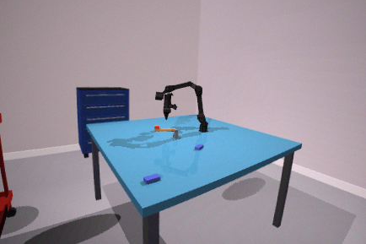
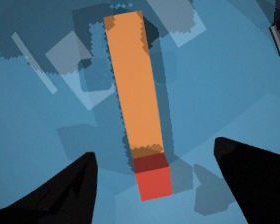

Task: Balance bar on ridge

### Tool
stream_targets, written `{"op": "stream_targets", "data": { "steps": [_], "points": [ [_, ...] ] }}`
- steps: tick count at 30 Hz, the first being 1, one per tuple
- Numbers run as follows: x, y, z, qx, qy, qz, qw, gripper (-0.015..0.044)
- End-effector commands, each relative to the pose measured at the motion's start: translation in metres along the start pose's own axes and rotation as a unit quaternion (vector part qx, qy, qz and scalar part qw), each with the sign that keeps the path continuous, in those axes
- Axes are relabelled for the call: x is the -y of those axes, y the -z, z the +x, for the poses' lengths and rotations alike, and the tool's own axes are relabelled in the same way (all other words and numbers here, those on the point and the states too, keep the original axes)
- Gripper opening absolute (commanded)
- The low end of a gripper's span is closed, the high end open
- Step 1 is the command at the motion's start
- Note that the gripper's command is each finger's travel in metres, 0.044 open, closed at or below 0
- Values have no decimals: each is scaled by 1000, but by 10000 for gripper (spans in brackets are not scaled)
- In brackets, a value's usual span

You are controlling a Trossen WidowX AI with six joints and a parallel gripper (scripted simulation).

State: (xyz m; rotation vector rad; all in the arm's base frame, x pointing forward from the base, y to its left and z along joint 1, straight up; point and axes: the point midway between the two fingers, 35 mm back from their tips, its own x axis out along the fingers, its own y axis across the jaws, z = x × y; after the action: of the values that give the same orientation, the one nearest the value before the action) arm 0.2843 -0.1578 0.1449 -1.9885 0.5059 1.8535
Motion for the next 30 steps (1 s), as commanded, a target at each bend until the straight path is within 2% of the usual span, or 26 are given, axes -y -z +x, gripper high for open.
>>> {"op": "stream_targets", "data": {
  "steps": [1, 9, 30],
  "points": [
    [-2, -1, 15, 8, -2, -2, 1000, 315],
    [-3, -4, 68, 8, -2, -2, 1000, 315],
    [-4, -5, 91, 8, -2, -2, 1000, 315]
  ]
}}
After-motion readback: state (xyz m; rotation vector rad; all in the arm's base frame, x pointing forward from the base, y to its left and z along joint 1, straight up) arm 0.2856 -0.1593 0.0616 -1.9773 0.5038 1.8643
